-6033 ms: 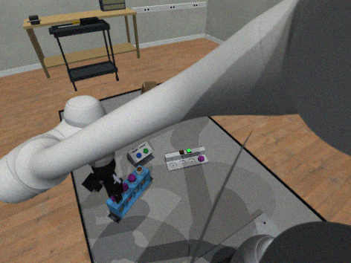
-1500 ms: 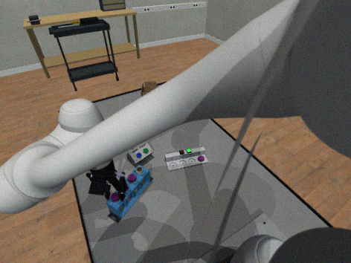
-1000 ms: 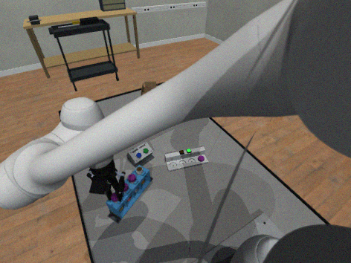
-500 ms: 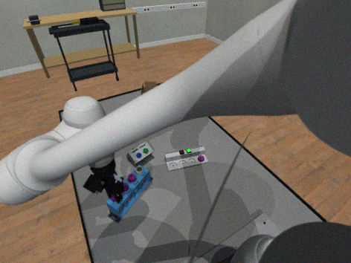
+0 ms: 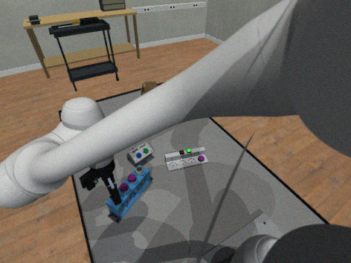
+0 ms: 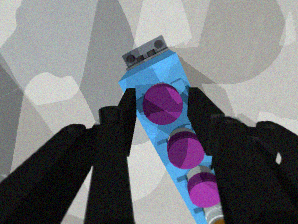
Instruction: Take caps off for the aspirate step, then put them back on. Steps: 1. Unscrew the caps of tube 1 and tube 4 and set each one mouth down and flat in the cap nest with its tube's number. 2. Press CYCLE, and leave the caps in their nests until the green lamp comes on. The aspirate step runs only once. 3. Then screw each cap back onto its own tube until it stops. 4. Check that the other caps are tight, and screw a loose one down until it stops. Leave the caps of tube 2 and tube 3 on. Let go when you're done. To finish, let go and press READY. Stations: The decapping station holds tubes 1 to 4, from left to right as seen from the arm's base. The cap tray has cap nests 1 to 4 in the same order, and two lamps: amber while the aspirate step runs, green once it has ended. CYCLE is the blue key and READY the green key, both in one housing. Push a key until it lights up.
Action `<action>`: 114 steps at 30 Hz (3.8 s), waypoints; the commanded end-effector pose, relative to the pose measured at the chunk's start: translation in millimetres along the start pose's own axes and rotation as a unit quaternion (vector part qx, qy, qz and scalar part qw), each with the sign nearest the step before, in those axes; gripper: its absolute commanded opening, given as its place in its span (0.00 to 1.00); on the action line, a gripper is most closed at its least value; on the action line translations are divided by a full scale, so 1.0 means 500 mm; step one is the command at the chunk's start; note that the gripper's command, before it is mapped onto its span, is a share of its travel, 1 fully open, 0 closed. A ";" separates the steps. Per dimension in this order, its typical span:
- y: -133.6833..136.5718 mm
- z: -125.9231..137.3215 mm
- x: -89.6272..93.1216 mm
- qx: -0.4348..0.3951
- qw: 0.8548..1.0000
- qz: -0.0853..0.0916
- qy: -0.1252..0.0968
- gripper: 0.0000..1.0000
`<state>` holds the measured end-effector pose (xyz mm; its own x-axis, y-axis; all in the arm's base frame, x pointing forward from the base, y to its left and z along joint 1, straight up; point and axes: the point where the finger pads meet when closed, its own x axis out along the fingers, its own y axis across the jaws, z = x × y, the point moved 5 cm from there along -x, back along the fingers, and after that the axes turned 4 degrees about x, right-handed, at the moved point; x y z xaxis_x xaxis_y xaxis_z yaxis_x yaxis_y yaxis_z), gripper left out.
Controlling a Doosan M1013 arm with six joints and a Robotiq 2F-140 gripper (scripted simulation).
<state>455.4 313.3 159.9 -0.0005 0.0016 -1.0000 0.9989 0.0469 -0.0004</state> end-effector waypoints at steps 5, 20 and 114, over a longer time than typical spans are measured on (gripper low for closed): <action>0.001 -0.001 0.000 0.002 1.000 0.001 -0.001 0.41; 0.000 -0.001 -0.054 0.003 1.000 0.001 -0.001 0.41; 0.106 0.941 -0.096 -0.579 0.815 0.000 -0.002 0.36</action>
<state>529.8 -154.0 206.4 0.0003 -0.0022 -1.0000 0.2840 0.9588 -0.0021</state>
